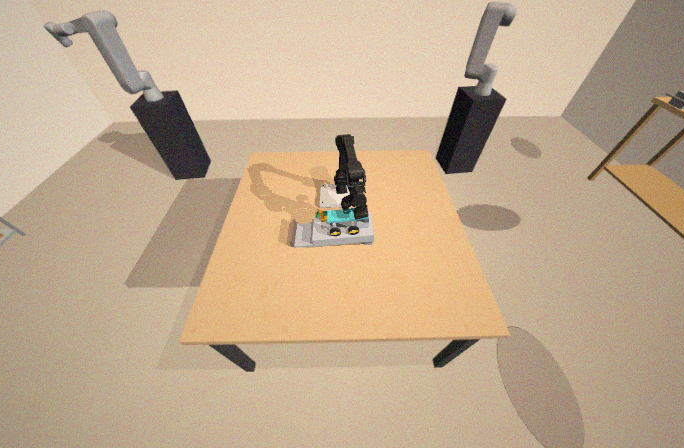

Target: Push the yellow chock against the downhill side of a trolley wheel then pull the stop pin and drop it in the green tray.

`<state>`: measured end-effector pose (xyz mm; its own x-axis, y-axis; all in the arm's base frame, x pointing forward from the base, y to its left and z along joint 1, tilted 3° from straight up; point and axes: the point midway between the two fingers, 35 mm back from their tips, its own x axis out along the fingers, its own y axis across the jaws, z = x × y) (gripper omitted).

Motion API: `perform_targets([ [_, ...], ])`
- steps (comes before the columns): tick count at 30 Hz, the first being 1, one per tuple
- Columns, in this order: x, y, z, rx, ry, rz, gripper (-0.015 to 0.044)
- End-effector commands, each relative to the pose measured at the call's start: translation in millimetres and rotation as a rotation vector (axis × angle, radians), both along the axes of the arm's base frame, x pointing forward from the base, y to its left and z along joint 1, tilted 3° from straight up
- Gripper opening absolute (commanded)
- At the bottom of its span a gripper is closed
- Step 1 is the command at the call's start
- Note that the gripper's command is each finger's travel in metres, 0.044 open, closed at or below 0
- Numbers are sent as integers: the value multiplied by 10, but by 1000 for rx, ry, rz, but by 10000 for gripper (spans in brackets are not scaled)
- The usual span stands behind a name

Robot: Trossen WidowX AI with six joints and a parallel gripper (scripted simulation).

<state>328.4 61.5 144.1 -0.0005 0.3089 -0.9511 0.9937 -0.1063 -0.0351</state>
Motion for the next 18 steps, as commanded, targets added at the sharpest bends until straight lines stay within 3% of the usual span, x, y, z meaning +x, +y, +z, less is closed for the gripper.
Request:
perform_targets([
  [1,3,-5,53,2,-9,3,0],
  [18,-1,-32,154,2,-9,3,0],
])
